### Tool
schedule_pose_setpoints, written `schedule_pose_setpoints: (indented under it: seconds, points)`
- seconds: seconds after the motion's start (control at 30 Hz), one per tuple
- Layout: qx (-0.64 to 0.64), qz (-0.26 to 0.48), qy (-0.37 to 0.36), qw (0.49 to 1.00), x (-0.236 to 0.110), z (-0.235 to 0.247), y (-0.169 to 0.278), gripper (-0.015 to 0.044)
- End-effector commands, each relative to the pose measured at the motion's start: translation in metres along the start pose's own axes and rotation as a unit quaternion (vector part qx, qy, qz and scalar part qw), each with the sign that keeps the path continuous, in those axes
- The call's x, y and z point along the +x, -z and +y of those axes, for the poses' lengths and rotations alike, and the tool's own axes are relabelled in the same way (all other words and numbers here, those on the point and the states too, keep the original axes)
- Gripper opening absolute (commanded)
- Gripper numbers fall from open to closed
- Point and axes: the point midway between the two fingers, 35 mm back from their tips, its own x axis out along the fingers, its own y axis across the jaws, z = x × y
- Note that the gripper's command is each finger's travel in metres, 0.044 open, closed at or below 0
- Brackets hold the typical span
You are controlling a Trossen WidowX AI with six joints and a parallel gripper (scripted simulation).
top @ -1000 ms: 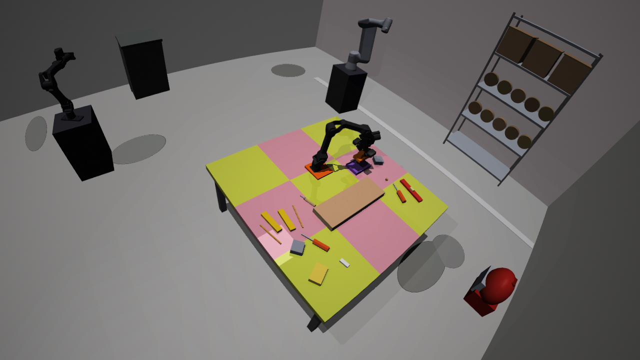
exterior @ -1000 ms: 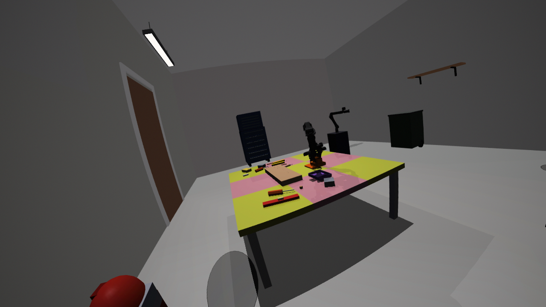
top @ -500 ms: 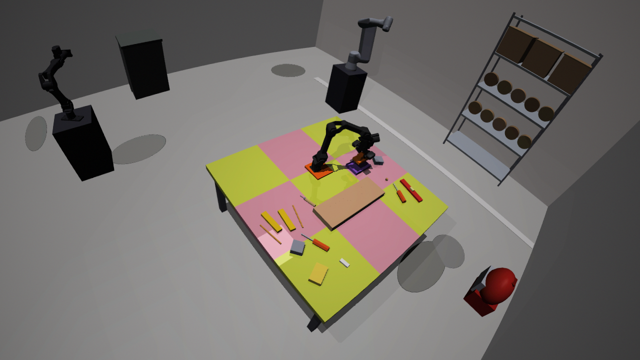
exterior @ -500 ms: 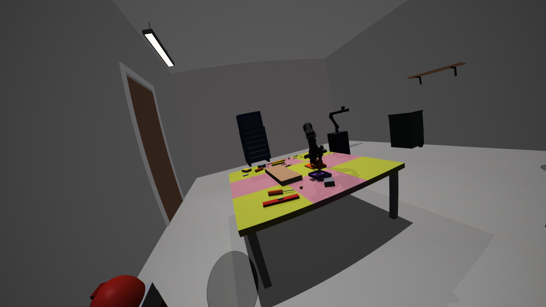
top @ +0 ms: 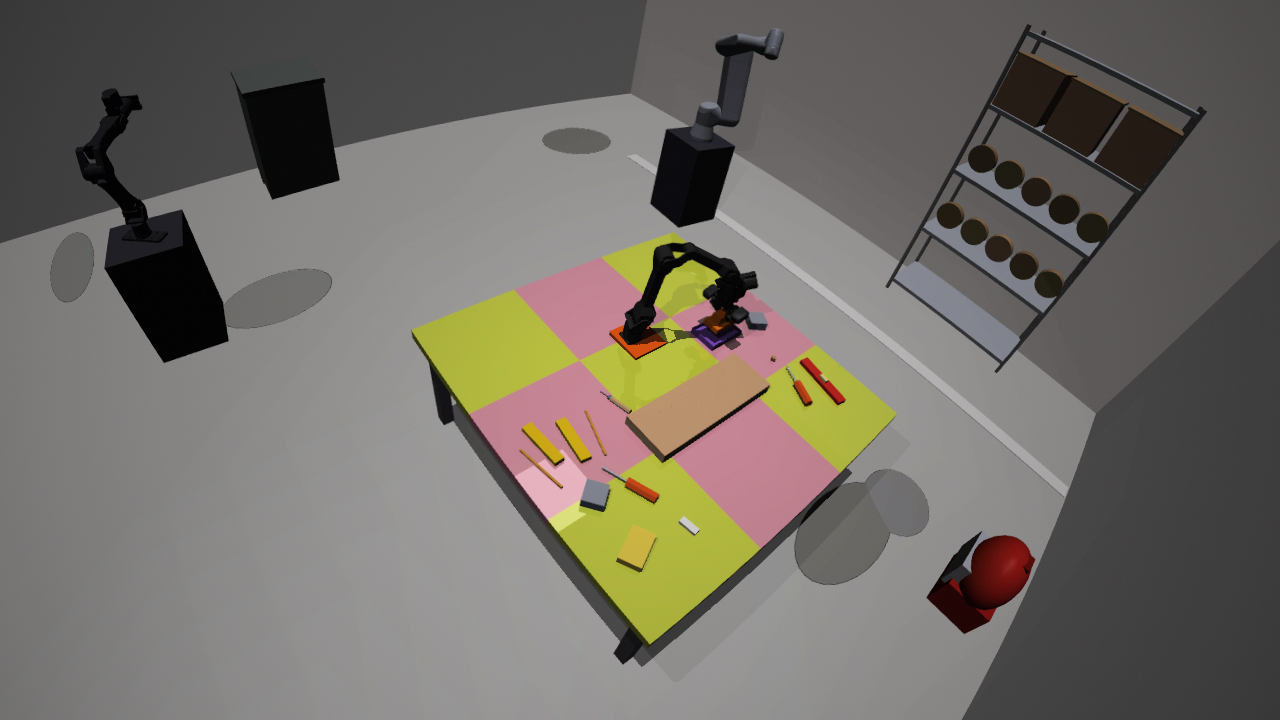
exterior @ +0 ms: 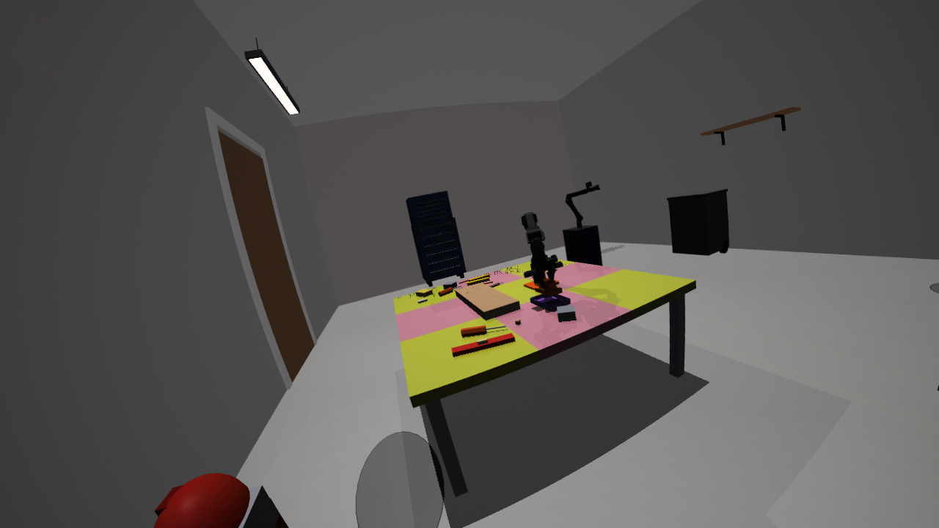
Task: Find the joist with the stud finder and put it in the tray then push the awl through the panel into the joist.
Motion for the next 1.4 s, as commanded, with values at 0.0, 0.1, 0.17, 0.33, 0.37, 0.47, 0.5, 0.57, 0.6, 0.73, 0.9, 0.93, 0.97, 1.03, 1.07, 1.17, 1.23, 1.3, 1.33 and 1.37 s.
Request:
schedule_pose_setpoints:
  seconds: [0.0, 0.1, 0.17, 0.33, 0.37, 0.47, 0.5, 0.57, 0.6, 0.73, 0.9, 0.93, 0.97, 1.03, 1.07, 1.17, 1.23, 1.3, 1.33, 1.37]
  points:
    - [0.002, -0.003, 0.003, 1.0, 0.005, -0.001, 0.001, 0.0]
    - [0.001, -0.003, 0.003, 1.0, 0.01, -0.001, 0.002, 0.0]
    - [0.001, -0.003, 0.003, 1.0, 0.013, -0.001, 0.003, 0.0]
    - [0.001, -0.003, 0.003, 1.0, 0.02, -0.001, 0.006, 0.0]
    - [0.001, -0.003, 0.003, 1.0, 0.021, 0.0, 0.007, 0.0]
    - [0.001, -0.002, 0.003, 1.0, 0.026, 0.0, 0.008, 0.0]
    - [0.001, -0.002, 0.003, 1.0, 0.027, 0.0, 0.009, 0.0]
    - [0.001, -0.002, 0.003, 1.0, 0.028, 0.0, 0.009, 0.0]
    - [0.001, -0.002, 0.003, 1.0, 0.029, 0.0, 0.009, 0.0]
    - [0.001, -0.002, 0.003, 1.0, 0.034, 0.0, 0.011, 0.0]
    - [0.001, -0.002, 0.003, 1.0, 0.042, 0.0, 0.013, 0.0]
    - [0.001, -0.002, 0.003, 1.0, 0.043, 0.0, 0.014, 0.0]
    - [0.001, -0.002, 0.003, 1.0, 0.045, 0.0, 0.015, 0.0]
    - [0.001, -0.002, 0.003, 1.0, 0.048, 0.0, 0.016, 0.0]
    - [0.001, -0.002, 0.003, 1.0, 0.048, 0.0, 0.016, 0.0]
    - [0.002, 0.003, -0.001, 1.0, 0.046, 0.002, 0.017, 0.0079]
    - [0.002, 0.003, -0.001, 1.0, 0.046, 0.002, 0.017, 0.0131]
    - [0.002, 0.003, -0.001, 1.0, 0.046, 0.002, 0.017, 0.0184]
    - [0.002, 0.003, -0.001, 1.0, 0.046, 0.002, 0.017, 0.021]
    - [0.002, 0.003, -0.001, 1.0, 0.046, 0.002, 0.017, 0.0236]
